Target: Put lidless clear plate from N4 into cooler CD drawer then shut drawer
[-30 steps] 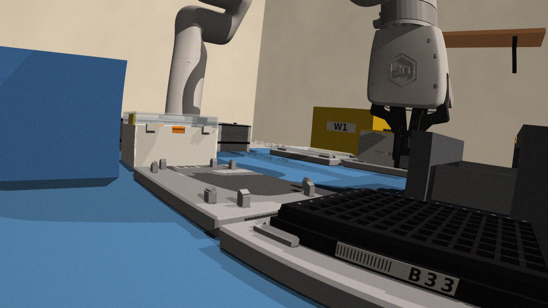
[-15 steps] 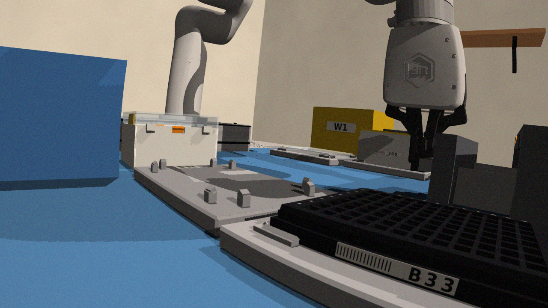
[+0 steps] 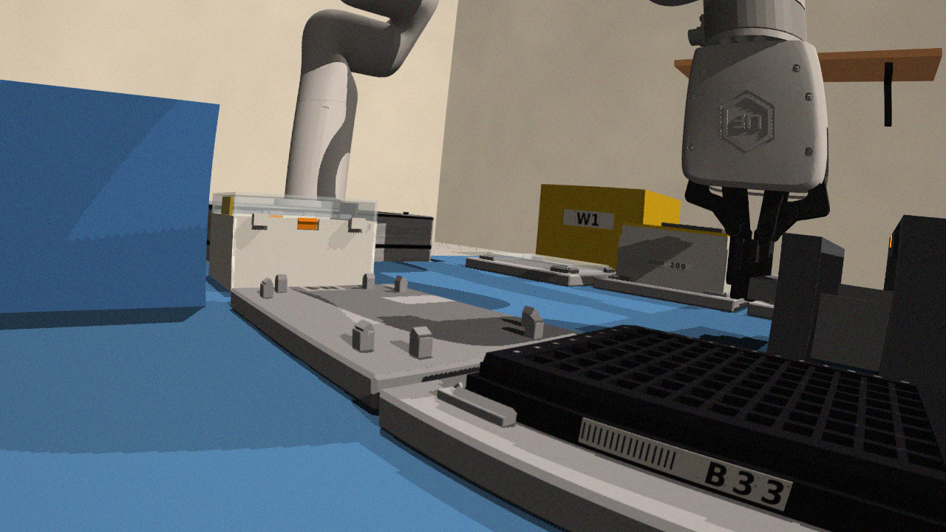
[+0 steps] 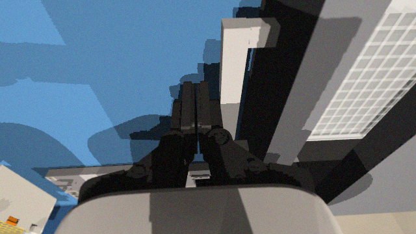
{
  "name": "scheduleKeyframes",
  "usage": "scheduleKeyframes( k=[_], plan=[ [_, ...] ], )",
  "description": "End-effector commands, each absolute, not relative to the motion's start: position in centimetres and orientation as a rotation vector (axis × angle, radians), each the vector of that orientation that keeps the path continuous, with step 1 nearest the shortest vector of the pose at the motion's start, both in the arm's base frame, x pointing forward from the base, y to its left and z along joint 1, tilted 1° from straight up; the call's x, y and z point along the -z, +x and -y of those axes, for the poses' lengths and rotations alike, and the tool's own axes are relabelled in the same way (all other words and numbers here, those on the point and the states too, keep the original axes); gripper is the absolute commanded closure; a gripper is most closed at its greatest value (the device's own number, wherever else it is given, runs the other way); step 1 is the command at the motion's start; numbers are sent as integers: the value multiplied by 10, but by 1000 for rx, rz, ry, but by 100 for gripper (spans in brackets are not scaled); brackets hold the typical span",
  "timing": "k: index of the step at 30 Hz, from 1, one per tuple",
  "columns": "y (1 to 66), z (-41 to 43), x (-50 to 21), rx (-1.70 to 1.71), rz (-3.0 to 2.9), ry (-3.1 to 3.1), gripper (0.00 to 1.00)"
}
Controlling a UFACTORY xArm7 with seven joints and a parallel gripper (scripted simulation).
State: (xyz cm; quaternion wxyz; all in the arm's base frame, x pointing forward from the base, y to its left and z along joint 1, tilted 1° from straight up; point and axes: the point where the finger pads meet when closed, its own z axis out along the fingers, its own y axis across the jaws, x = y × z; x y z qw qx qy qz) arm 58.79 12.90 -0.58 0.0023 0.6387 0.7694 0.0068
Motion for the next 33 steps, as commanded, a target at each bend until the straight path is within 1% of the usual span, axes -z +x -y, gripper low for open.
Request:
scheduleKeyframes(
  k=[1, 33],
  plan=[
    [596, -131, 3, -28, -2411, 2002, 100],
    [634, -138, 2, -28, -2411, 2002, 100]
  ],
)
